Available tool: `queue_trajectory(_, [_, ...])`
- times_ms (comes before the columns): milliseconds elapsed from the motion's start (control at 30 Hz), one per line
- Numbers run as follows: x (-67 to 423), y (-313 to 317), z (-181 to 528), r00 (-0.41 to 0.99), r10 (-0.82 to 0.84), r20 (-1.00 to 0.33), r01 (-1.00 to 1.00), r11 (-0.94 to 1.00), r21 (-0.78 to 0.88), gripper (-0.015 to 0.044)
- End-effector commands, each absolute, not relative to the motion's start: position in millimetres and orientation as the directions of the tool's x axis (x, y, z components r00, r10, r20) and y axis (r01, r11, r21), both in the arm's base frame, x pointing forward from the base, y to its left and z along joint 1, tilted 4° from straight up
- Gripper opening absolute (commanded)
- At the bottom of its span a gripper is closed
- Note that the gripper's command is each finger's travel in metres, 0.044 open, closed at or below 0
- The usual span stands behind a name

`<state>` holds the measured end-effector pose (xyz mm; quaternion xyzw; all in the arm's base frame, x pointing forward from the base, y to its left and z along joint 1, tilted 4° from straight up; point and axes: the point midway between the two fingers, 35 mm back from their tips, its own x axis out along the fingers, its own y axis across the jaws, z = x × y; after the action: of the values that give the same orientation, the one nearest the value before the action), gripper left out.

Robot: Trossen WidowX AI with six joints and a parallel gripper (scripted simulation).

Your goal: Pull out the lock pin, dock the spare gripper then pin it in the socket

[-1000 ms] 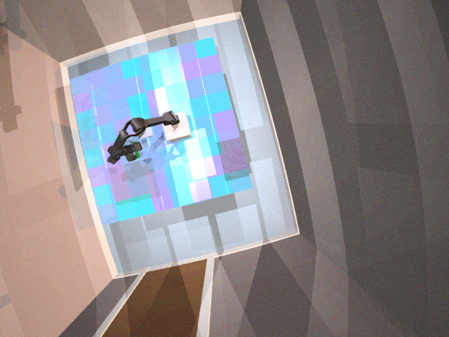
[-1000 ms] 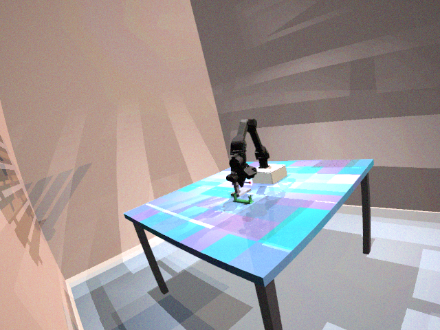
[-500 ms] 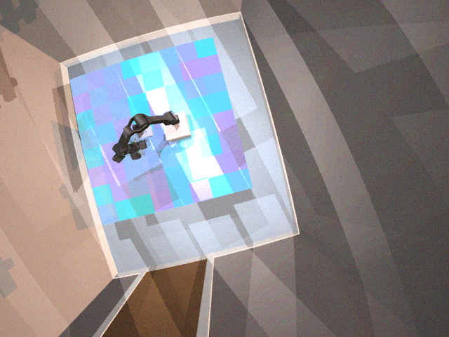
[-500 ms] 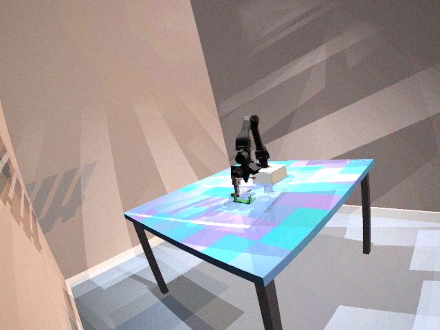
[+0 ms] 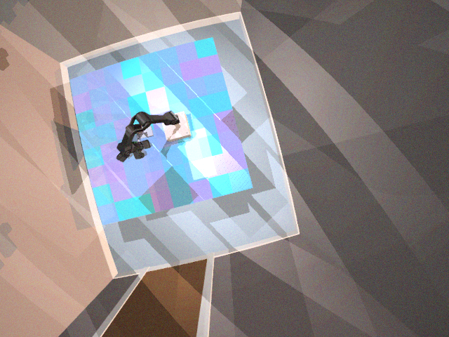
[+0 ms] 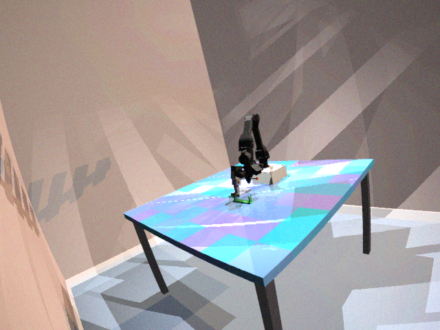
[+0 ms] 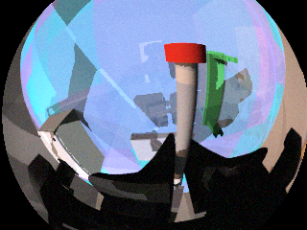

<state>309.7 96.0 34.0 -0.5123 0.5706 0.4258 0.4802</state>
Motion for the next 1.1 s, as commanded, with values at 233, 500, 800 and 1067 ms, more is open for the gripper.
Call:
queue_trajectory(233, [306,97,0,-0.033,-0.176,-0.984,-0.993,0.119,0.012,0.0])
queue_trajectory(500, [305,91,1,-0.033,-0.176,-0.984,-0.993,0.12,0.012,0.0])
queue_trajectory(800, [306,84,2,-0.037,-0.175,-0.984,-0.993,0.121,0.016,0.0])
queue_trajectory(1067, [304,79,1,-0.04,-0.175,-0.984,-0.992,0.121,0.019,0.0])
